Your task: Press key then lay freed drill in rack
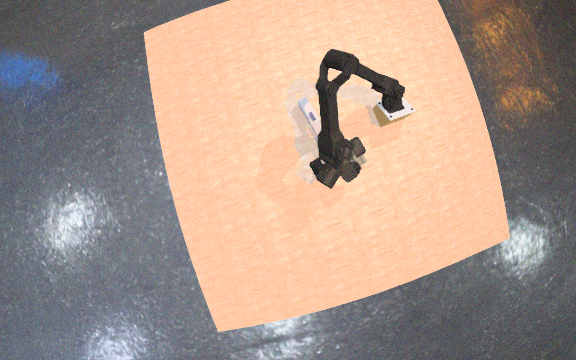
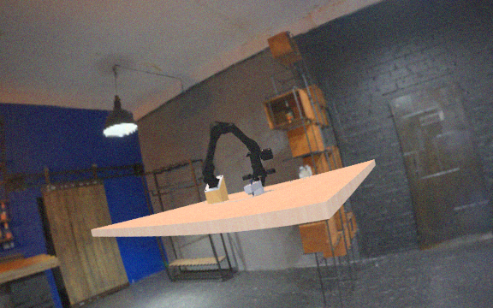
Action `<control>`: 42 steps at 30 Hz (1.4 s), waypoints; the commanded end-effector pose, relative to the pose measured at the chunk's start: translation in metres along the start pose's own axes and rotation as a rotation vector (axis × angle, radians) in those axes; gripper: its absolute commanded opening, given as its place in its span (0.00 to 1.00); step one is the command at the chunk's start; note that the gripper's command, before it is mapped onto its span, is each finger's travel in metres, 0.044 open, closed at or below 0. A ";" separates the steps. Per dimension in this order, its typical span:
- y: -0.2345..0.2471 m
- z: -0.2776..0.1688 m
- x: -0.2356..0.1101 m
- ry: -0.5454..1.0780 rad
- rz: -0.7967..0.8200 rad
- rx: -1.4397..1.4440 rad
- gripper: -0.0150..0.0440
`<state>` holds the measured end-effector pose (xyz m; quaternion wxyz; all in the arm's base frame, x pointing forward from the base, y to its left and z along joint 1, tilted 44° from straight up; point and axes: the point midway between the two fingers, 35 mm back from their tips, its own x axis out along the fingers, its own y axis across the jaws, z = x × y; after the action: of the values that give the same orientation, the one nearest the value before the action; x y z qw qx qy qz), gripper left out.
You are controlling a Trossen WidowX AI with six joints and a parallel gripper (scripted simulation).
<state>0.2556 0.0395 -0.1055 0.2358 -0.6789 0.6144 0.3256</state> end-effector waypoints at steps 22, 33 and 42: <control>-0.001 0.000 -0.002 -0.001 -0.003 0.005 0.25; 0.000 0.012 -0.002 -0.002 -0.003 0.005 0.25; 0.000 0.025 -0.003 -0.003 -0.004 0.005 0.25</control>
<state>0.2525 0.0559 -0.1177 0.2389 -0.6793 0.6135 0.3243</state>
